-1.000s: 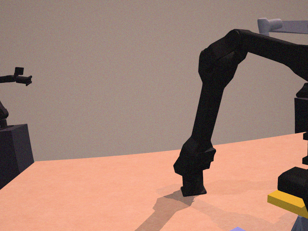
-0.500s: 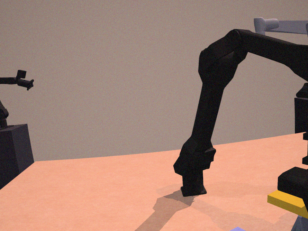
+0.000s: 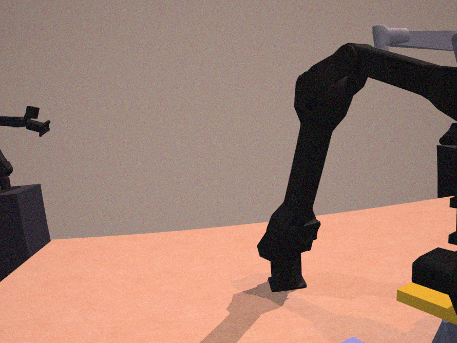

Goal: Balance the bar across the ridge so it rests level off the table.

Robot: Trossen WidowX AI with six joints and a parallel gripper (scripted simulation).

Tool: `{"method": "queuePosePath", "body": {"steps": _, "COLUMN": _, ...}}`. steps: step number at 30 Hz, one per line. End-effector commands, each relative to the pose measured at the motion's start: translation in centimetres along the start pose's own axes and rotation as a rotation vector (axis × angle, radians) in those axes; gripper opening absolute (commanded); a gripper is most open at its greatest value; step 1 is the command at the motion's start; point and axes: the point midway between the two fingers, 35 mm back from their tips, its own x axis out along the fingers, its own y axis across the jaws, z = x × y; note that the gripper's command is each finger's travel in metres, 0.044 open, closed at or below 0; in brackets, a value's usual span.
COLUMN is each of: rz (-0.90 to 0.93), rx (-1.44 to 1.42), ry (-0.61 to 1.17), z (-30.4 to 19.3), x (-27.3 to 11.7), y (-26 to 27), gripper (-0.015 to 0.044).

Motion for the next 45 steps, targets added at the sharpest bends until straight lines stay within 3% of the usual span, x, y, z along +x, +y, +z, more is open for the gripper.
{"method": "queuePosePath", "body": {"steps": 1, "rz": 0.000, "rx": 0.000, "ry": 0.000, "z": 0.00, "x": 0.00, "y": 0.00, "gripper": 0.0000}}
{"method": "queuePosePath", "body": {"steps": 4, "rz": 0.000, "rx": 0.000, "ry": 0.000, "z": 0.00, "x": 0.00, "y": 0.00, "gripper": 0.0000}}
{"method": "queuePosePath", "body": {"steps": 11, "rz": 0.000, "rx": 0.000, "ry": 0.000, "z": 0.00, "x": 0.00, "y": 0.00, "gripper": 0.0167}}
{"method": "queuePosePath", "body": {"steps": 45, "rz": 0.000, "rx": 0.000, "ry": 0.000, "z": 0.00, "x": 0.00, "y": 0.00, "gripper": 0.0172}}
